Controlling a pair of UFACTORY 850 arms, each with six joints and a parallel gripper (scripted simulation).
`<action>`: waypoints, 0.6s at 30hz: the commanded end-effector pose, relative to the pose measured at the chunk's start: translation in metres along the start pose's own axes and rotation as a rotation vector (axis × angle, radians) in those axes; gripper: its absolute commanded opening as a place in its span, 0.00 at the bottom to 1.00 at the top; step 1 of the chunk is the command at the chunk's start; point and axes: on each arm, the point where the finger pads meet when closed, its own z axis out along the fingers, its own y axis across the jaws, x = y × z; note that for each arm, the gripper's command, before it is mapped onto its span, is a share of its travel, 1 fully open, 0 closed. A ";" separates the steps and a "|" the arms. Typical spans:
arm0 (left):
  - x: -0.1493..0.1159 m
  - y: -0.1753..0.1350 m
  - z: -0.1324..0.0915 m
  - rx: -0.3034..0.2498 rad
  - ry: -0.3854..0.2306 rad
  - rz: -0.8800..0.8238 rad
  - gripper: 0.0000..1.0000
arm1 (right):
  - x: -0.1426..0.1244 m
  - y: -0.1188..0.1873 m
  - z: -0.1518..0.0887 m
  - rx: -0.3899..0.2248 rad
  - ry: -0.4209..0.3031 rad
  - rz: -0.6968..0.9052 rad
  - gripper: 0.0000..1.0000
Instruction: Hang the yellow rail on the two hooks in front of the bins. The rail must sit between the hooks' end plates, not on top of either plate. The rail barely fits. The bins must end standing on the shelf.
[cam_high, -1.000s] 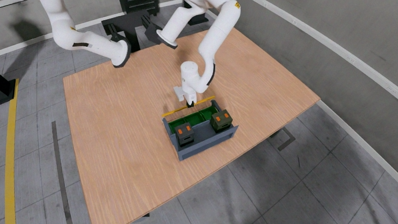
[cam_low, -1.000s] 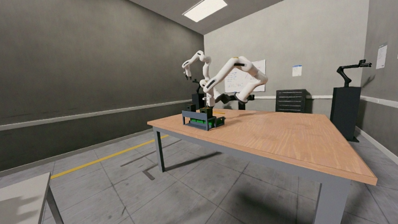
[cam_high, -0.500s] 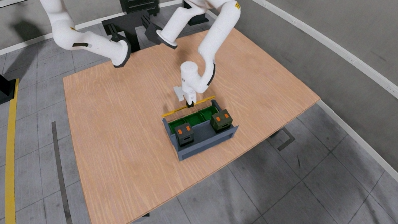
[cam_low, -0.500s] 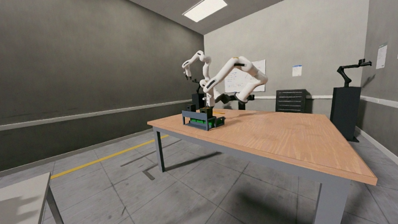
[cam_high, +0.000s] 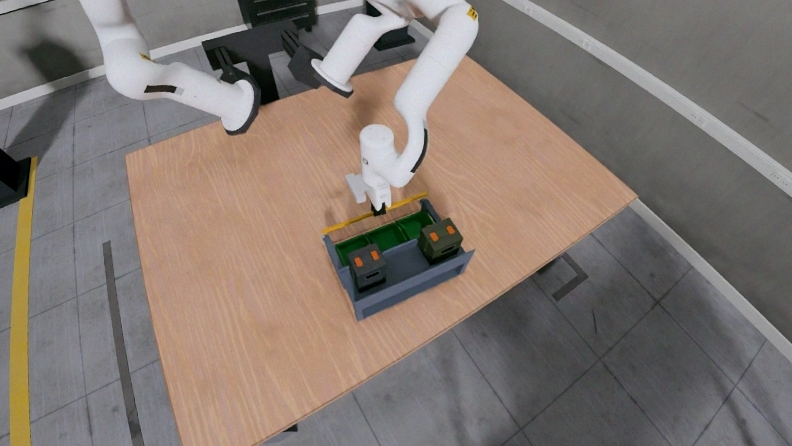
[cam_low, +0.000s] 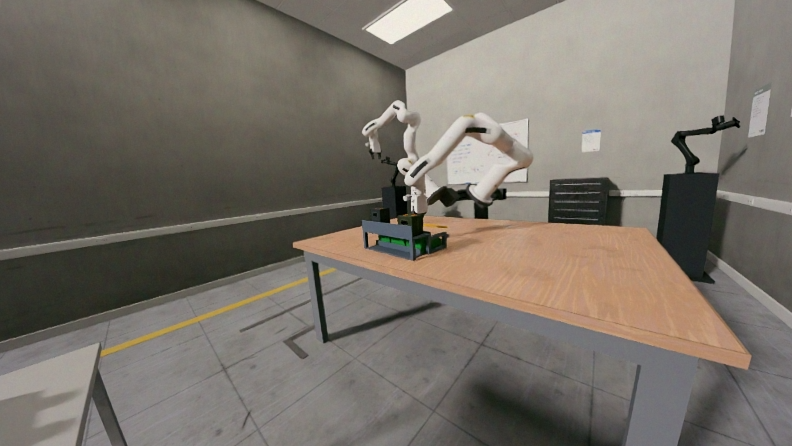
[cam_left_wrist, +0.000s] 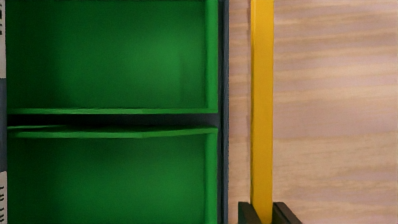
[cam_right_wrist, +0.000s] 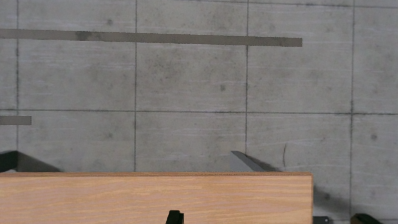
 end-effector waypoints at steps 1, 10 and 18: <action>0.000 -0.001 0.001 0.002 0.000 -0.001 0.00 | 0.000 0.000 -0.001 0.000 0.002 0.000 1.00; 0.000 -0.001 0.007 0.002 0.000 -0.001 0.00 | 0.000 0.000 -0.001 0.000 0.002 0.000 1.00; 0.000 -0.001 0.009 0.002 0.000 -0.001 0.00 | 0.000 0.000 -0.001 0.000 0.002 0.000 1.00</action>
